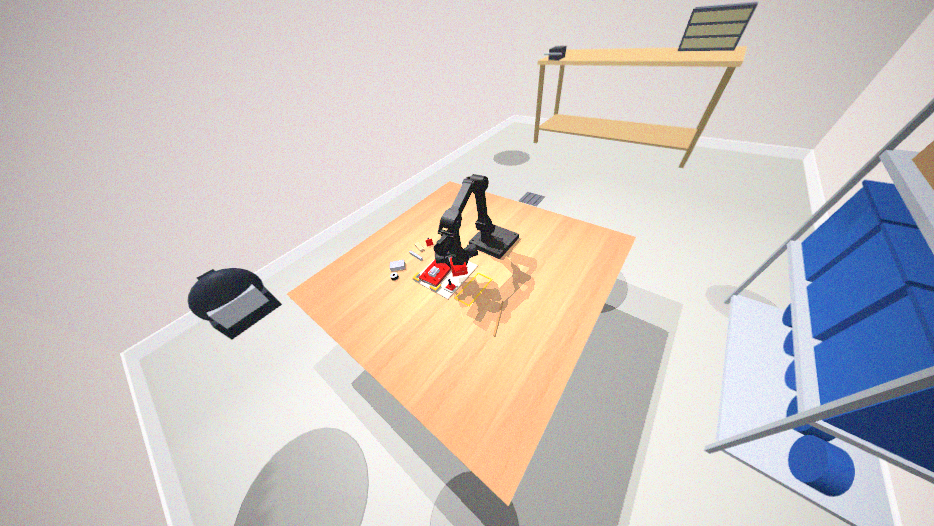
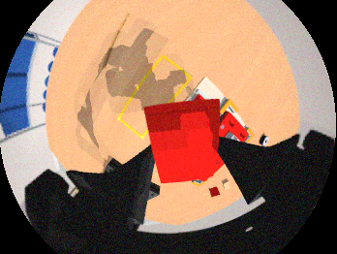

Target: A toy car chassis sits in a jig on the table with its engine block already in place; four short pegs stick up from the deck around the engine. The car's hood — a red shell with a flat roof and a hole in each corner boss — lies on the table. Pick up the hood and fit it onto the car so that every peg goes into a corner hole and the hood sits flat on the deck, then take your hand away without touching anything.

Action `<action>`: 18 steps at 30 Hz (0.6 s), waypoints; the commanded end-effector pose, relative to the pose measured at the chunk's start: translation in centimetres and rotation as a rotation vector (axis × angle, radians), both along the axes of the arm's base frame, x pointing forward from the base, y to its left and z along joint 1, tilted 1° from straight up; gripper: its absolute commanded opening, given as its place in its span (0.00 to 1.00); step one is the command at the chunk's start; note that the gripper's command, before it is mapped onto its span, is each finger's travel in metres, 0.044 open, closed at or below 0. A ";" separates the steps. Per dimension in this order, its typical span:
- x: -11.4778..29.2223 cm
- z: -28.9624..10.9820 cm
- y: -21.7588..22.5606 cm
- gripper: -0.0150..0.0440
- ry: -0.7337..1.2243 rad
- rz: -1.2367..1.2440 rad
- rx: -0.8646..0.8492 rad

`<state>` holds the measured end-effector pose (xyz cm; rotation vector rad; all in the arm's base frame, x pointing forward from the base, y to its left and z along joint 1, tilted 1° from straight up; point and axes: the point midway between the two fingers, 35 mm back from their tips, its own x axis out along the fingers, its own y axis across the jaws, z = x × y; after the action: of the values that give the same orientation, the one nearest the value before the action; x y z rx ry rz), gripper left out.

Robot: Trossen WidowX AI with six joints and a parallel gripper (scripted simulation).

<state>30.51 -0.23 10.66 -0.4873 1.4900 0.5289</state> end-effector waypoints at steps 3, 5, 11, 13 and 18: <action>1.2 0.4 -2.6 0.25 -0.015 -0.148 0.007; 1.5 0.4 -3.6 0.25 -0.017 -0.203 0.007; 2.1 0.5 -6.9 0.25 -0.024 -0.367 0.010; 2.2 0.5 -8.0 0.25 -0.026 -0.422 0.011; 2.4 0.5 -10.9 0.25 -0.032 -0.559 0.013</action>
<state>32.64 -9.73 10.86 -0.1052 1.5217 0.1405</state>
